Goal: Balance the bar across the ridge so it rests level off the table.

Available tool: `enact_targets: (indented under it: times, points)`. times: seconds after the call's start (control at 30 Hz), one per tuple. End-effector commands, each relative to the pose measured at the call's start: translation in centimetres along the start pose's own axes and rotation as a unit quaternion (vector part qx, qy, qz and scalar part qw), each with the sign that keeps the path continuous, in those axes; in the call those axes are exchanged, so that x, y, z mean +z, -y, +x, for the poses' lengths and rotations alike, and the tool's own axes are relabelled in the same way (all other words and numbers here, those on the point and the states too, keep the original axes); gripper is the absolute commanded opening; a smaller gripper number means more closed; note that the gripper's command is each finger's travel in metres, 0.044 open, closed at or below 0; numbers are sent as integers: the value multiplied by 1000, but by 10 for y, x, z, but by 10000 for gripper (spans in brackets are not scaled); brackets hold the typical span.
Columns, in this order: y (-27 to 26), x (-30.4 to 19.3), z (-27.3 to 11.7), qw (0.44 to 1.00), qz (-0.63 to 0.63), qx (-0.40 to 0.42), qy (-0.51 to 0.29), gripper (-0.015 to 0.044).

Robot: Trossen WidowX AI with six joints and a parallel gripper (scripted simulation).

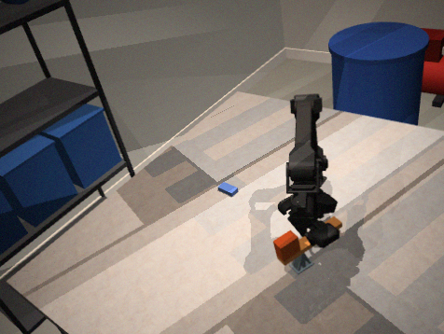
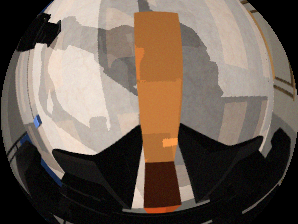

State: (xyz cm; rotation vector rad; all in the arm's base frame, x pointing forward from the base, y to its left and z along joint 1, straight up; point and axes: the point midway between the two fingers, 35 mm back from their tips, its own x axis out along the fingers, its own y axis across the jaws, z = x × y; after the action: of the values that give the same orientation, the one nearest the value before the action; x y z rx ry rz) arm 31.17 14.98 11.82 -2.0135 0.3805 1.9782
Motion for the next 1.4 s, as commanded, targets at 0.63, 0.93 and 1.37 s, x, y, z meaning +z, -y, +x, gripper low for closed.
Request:
enact_targets:
  times: [0.63,0.93,1.37]
  points:
    - [0,-1,2,1000,-3,1,-3,0]
    - [0,-1,3,1000,-3,1,-3,0]
    - [-1,-1,4,1000,-3,1,-3,0]
